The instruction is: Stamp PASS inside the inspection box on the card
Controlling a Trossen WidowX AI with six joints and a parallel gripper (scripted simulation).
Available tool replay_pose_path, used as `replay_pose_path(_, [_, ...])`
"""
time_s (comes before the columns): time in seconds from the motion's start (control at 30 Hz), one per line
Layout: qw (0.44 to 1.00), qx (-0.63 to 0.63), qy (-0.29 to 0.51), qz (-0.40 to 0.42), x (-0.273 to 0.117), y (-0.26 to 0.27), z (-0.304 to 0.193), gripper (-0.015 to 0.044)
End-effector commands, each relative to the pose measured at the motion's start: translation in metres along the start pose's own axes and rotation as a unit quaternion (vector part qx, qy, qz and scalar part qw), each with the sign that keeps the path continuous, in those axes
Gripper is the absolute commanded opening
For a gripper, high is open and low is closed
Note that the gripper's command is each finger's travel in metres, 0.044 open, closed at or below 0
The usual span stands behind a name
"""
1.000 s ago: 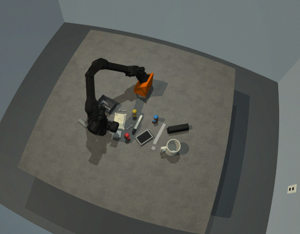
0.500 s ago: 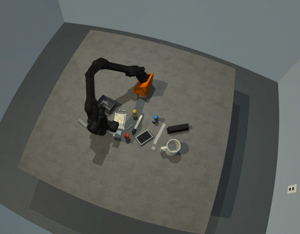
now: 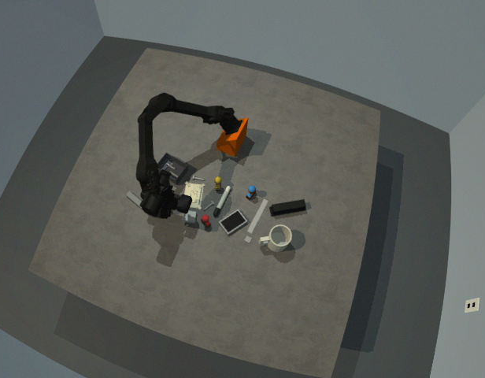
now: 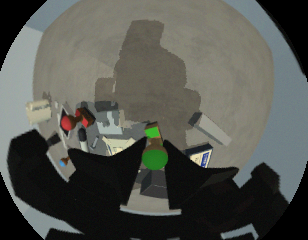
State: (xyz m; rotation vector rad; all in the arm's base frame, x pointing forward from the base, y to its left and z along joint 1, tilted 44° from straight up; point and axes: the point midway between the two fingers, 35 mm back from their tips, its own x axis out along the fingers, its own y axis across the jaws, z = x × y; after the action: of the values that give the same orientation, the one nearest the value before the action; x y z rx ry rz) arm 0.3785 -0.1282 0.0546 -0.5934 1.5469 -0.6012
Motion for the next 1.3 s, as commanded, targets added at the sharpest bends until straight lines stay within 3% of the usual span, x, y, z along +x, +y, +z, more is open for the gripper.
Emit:
replay_pose_path(0.0, [1.0, 0.003, 0.0, 0.001, -0.003, 0.0, 0.0, 0.0])
replay_pose_path(1.27, [1.0, 0.002, 0.0, 0.002, -0.021, 0.001, 0.001, 0.0])
